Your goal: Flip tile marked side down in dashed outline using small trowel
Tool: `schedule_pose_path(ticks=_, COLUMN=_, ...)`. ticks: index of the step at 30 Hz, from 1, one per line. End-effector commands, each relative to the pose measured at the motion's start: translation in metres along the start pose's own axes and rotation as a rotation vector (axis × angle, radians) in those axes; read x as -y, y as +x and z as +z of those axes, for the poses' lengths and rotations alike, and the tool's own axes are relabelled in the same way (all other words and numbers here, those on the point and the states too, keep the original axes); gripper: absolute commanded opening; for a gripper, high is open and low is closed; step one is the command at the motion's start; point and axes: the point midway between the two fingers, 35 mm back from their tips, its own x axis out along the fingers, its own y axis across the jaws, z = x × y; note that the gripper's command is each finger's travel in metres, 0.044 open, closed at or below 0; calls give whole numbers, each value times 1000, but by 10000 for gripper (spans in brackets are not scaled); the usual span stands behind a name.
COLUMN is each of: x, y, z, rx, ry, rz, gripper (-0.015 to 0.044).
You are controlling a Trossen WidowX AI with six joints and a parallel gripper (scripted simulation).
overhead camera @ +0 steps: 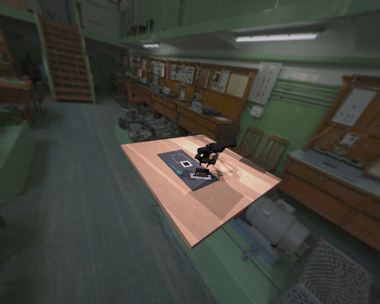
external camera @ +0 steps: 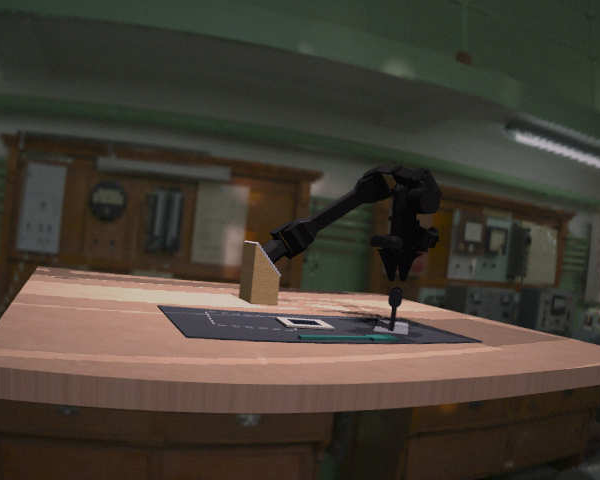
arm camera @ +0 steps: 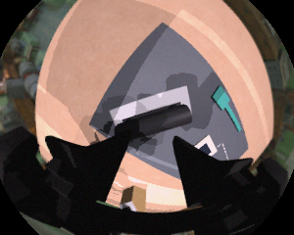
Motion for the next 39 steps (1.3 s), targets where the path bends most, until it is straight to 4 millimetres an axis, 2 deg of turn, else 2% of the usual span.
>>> schedule_pose_path(ticks=1, x=0, y=0, z=0, rx=2, ry=123, rz=2, gripper=270)
schedule_pose_path(ticks=29, x=-1, y=1, z=0, rx=1, ry=1091, rz=4, gripper=270)
schedule_pose_path(ticks=39, x=0, y=8, z=0, rx=1, ry=1113, rz=3, gripper=270)
